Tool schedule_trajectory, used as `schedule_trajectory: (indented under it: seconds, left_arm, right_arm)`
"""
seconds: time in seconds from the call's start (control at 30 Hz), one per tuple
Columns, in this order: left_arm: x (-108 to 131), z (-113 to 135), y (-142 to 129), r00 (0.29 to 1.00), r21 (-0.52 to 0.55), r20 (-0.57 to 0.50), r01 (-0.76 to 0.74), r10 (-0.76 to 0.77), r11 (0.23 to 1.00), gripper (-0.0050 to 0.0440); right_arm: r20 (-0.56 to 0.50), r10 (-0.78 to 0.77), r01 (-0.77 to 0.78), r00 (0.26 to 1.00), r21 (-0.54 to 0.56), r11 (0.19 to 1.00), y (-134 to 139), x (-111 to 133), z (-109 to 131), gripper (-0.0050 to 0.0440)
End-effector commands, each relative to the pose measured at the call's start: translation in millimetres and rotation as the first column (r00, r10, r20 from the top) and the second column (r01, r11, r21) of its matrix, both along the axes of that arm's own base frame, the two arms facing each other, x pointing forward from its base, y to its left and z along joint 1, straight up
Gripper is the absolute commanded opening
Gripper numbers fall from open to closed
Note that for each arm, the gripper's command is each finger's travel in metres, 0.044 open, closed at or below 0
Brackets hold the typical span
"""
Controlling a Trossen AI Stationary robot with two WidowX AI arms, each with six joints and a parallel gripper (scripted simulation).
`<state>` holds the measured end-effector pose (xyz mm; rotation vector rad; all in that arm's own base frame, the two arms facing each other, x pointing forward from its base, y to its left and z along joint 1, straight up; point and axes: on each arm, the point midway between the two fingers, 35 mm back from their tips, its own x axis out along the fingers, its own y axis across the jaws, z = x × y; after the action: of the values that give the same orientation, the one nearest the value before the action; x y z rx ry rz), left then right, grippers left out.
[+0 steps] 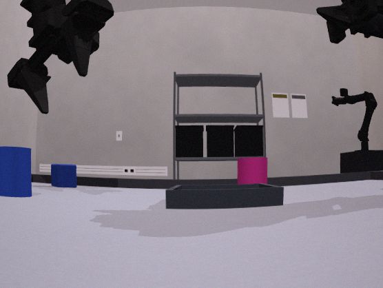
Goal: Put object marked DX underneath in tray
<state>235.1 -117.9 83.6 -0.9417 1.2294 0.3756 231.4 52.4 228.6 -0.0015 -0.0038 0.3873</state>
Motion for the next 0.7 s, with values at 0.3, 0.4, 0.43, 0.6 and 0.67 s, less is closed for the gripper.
schedule_trajectory:
  seconds: [0.3,0.4,0.43,0.6,0.67]
  left_arm:
    - [-49,-28,-20,0.883,0.212,-0.319,-0.286,0.343,0.934,0.0400]
    - [-49,-28,-20,0.883,0.212,-0.319,-0.286,0.343,0.934,0.0400]
    - [-49,-28,-20,0.883,0.212,-0.320,-0.286,0.343,0.934,0.0400]
    - [-52,-31,-18,0.880,0.219,-0.327,-0.285,0.345,0.933,0.0400]
    - [-52,-31,-18,0.879,0.219,-0.327,-0.285,0.346,0.933,0.0400]
  right_arm:
    - [0.008,0.001,-0.001,1.000,0.001,1.000,0,-1,4,-0.0050]
    - [0.008,0.001,-0.001,1.000,0.001,1.000,0,-1,4,-0.0050]
    - [0.008,0.001,-0.001,1.000,0.001,1.000,0,-1,4,-0.0050]
    - [0.008,0.001,-0.001,1.000,0.001,1.000,0,-1,4,-0.0050]
    - [0.008,0.001,-0.001,1.000,0.001,1.000,0,-1,4,-0.0050]
